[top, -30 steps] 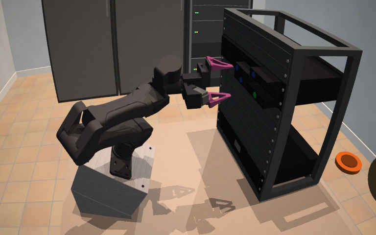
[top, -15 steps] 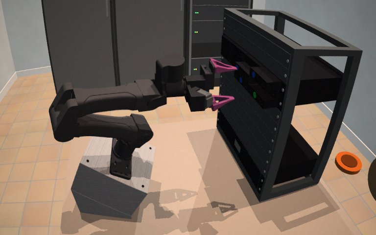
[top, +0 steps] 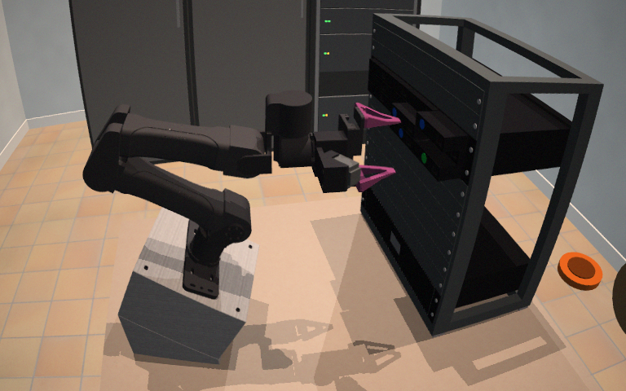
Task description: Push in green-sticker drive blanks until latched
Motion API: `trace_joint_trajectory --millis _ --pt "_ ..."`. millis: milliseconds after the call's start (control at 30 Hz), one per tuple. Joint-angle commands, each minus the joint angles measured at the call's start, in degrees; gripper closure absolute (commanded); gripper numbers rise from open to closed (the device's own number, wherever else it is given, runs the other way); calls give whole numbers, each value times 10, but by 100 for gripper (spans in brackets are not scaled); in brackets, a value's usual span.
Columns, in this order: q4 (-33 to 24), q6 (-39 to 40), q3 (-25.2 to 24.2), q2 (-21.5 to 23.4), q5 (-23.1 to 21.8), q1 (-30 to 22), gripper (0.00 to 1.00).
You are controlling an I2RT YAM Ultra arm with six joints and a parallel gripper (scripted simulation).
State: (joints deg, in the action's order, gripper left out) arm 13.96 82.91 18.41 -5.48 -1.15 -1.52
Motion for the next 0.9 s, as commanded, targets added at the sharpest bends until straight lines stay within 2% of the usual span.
trace_joint_trajectory --millis 0,33,400,867 --pt "-1 23 18 -5 -53 17 0" --pt "4 36 13 -8 -80 44 0" --pt "29 84 15 -20 -175 145 0" --pt "44 103 14 -17 -207 177 0"
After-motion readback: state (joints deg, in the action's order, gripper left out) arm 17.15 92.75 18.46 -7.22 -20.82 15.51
